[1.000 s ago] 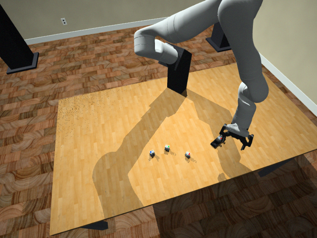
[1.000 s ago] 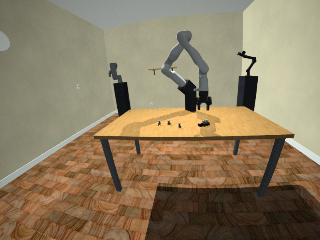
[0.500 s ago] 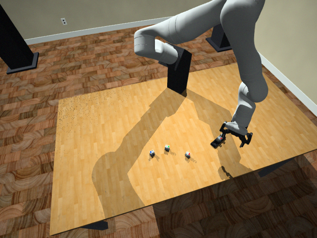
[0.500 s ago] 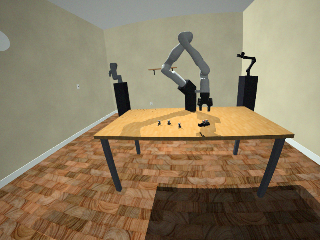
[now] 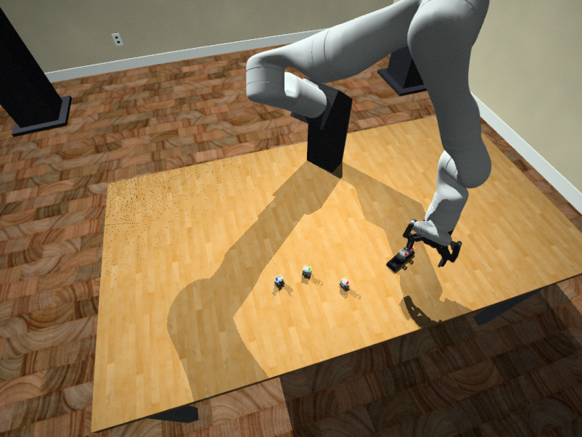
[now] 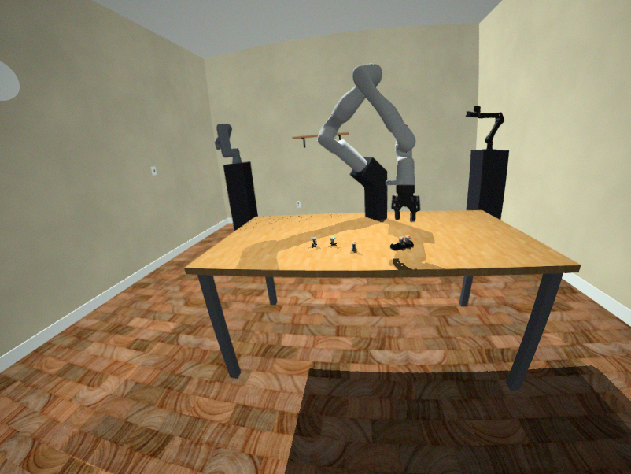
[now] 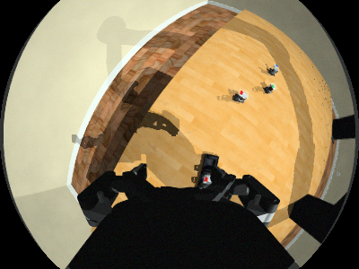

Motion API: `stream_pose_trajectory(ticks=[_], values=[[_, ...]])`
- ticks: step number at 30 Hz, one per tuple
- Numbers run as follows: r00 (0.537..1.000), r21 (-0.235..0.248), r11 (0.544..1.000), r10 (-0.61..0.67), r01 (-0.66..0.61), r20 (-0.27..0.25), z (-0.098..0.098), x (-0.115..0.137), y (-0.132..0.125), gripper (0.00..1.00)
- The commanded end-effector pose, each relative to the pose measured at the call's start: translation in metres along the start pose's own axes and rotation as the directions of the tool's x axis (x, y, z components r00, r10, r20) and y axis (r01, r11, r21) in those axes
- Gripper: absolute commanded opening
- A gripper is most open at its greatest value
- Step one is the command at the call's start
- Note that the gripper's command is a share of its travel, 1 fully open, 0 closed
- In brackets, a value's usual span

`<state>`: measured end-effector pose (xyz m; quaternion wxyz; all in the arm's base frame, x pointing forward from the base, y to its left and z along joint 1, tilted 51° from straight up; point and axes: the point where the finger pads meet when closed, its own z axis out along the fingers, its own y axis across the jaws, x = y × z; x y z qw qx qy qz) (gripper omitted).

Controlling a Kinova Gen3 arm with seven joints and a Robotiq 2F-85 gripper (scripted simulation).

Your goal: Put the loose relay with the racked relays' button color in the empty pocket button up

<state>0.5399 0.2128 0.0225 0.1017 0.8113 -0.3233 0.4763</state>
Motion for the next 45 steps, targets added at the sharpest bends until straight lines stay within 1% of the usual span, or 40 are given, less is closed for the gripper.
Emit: stream_pose_trajectory(ticks=[1,8,9,14,15,20,21,26,27,32,33,38,39,44,45], values=[[1.000,-0.006,1.000,0.000,0.000,0.004,0.003,-0.006,0.003,1.00],[1.000,-0.006,1.000,0.000,0.000,0.004,0.003,-0.006,0.003,1.00],[1.000,-0.019,1.000,0.018,-0.018,0.016,0.006,-0.016,0.009,1.00],[1.000,-0.019,1.000,0.018,-0.018,0.016,0.006,-0.016,0.009,1.00],[0.999,-0.032,0.999,0.036,-0.035,0.027,0.009,-0.025,0.014,1.00],[0.999,-0.032,0.999,0.036,-0.035,0.027,0.009,-0.025,0.014,1.00],[0.998,-0.044,0.998,0.052,-0.050,0.037,0.012,-0.034,0.019,1.00],[0.998,-0.044,0.998,0.052,-0.050,0.037,0.012,-0.034,0.019,1.00],[0.997,-0.056,0.996,0.067,-0.065,0.045,0.015,-0.042,0.024,1.00],[0.997,-0.056,0.996,0.067,-0.065,0.045,0.015,-0.042,0.024,1.00],[0.995,-0.068,0.995,0.081,-0.078,0.052,0.017,-0.049,0.028,1.00],[0.995,-0.068,0.995,0.081,-0.078,0.052,0.017,-0.049,0.028,1.00],[0.994,-0.078,0.993,0.094,-0.090,0.059,0.019,-0.056,0.032,1.00],[0.994,-0.078,0.993,0.094,-0.090,0.059,0.019,-0.056,0.032,1.00],[0.992,-0.088,0.991,0.106,-0.100,0.065,0.020,-0.061,0.036,1.00]])
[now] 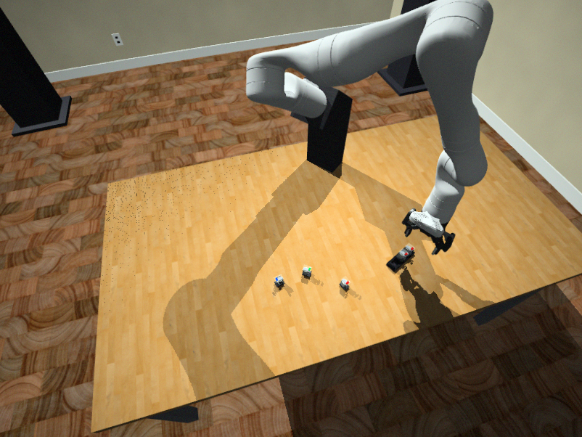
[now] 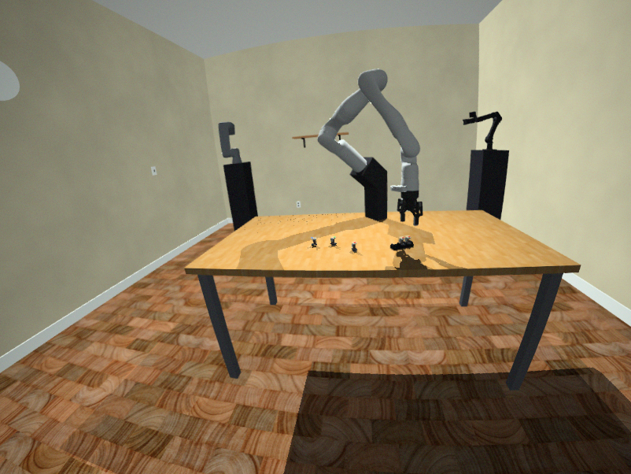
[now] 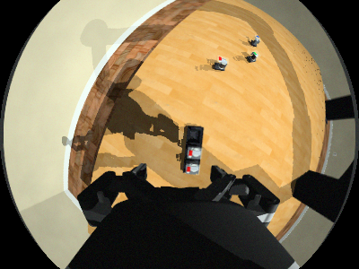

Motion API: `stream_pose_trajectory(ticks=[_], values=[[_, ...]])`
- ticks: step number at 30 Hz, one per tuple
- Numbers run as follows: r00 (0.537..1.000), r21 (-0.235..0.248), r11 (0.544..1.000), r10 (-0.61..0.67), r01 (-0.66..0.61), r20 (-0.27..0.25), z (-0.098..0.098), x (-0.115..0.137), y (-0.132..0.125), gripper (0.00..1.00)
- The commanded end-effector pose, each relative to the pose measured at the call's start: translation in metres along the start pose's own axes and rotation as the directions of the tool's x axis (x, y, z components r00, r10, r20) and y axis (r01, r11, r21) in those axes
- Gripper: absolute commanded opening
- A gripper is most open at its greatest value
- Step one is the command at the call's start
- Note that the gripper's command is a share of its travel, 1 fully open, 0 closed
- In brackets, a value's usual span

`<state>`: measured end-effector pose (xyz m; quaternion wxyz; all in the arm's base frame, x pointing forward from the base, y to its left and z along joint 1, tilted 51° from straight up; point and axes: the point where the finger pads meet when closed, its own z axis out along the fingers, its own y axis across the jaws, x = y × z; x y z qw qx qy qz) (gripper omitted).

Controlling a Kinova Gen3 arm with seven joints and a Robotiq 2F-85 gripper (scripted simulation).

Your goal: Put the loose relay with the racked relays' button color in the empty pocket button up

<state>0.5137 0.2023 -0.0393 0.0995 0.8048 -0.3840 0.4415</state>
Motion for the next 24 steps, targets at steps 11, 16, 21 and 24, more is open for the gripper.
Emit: stream_pose_trajectory(ticks=[11,16,21,24], values=[[1.000,-0.023,0.999,0.025,-0.025,0.016,0.006,-0.014,0.011,1.00],[0.999,-0.030,0.999,0.033,-0.033,0.020,0.007,-0.018,0.014,1.00],[0.999,-0.036,0.999,0.040,-0.040,0.024,0.009,-0.021,0.016,1.00],[0.999,-0.041,0.998,0.046,-0.045,0.027,0.010,-0.024,0.019,1.00]])
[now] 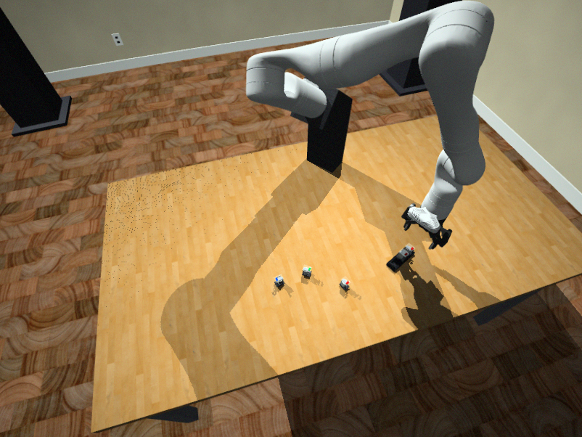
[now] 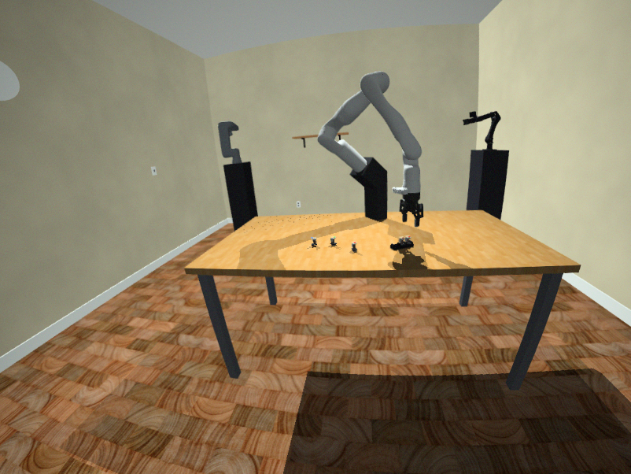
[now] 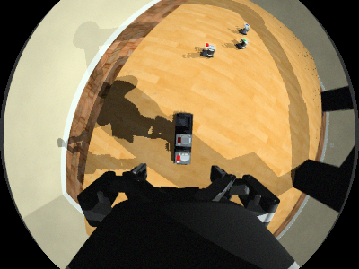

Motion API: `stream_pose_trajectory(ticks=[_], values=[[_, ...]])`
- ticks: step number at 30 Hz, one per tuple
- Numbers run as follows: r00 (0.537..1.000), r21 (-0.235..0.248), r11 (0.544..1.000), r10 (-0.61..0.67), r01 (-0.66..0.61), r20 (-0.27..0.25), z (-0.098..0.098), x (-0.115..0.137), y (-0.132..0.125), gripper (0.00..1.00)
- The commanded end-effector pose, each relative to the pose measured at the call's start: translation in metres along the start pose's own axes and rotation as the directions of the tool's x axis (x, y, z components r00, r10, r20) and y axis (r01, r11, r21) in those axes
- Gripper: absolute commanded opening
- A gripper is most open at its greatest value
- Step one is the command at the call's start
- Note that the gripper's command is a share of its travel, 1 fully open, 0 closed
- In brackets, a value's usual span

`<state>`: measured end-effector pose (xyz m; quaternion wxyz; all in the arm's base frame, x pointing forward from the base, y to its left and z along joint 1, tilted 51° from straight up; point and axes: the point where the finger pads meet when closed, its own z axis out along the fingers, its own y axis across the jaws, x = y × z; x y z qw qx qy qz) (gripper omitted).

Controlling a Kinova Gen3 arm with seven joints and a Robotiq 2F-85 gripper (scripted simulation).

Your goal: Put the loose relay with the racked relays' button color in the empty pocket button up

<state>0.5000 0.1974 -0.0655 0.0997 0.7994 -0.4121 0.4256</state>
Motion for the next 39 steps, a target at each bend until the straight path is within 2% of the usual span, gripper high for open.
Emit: stream_pose_trajectory(ticks=[1,25,26,39], values=[[1.000,-0.002,1.000,0.000,0.000,0.001,0.0007,-0.0015,0.0010,1.00],[1.000,-0.018,1.000,0.019,-0.019,0.011,0.0046,-0.0100,0.0087,1.00],[1.000,-0.018,1.000,0.019,-0.019,0.011,0.0046,-0.0100,0.0087,0.00],[1.000,-0.018,1.000,0.019,-0.019,0.011,0.0046,-0.0100,0.0087,0.00]])
